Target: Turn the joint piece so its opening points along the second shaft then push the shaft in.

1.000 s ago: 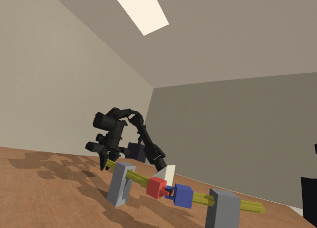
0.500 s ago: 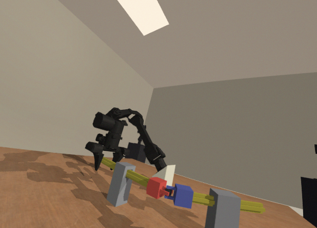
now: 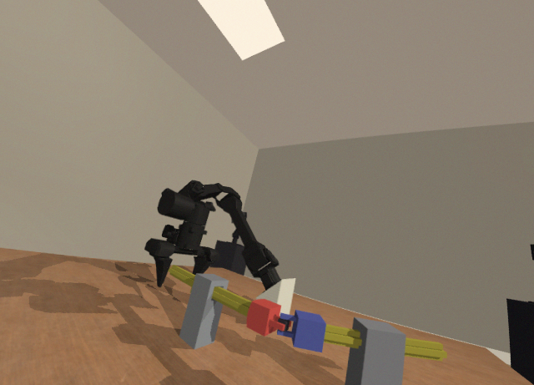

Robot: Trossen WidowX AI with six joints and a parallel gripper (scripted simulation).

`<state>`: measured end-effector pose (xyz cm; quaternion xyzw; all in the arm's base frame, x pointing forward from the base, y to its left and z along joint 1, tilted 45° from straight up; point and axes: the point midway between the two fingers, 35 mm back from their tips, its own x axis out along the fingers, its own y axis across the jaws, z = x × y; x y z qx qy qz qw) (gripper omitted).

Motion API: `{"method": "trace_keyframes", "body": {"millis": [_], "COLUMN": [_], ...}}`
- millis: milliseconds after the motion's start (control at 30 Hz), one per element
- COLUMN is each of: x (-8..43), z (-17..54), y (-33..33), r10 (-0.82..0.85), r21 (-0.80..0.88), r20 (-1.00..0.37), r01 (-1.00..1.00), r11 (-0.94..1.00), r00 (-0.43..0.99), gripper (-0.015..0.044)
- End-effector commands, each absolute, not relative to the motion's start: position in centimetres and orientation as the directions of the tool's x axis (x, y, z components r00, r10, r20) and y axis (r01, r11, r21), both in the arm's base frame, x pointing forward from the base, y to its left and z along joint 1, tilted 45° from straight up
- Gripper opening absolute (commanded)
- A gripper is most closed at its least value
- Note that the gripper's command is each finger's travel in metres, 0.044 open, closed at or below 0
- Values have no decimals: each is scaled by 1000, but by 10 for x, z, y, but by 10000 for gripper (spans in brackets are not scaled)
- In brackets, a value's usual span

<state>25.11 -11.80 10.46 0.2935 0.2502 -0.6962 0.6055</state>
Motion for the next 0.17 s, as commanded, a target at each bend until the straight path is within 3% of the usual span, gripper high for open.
{"method": "trace_keyframes", "body": {"millis": [0,133], "x": [255,255], "z": [121,124], "y": [-102,-99], "r10": [-695,-695], "r21": [17,17], "r20": [-714,-714], "r01": [990,990], "r11": [-139,-139], "r00": [-85,-85], "gripper": [440,440]}}
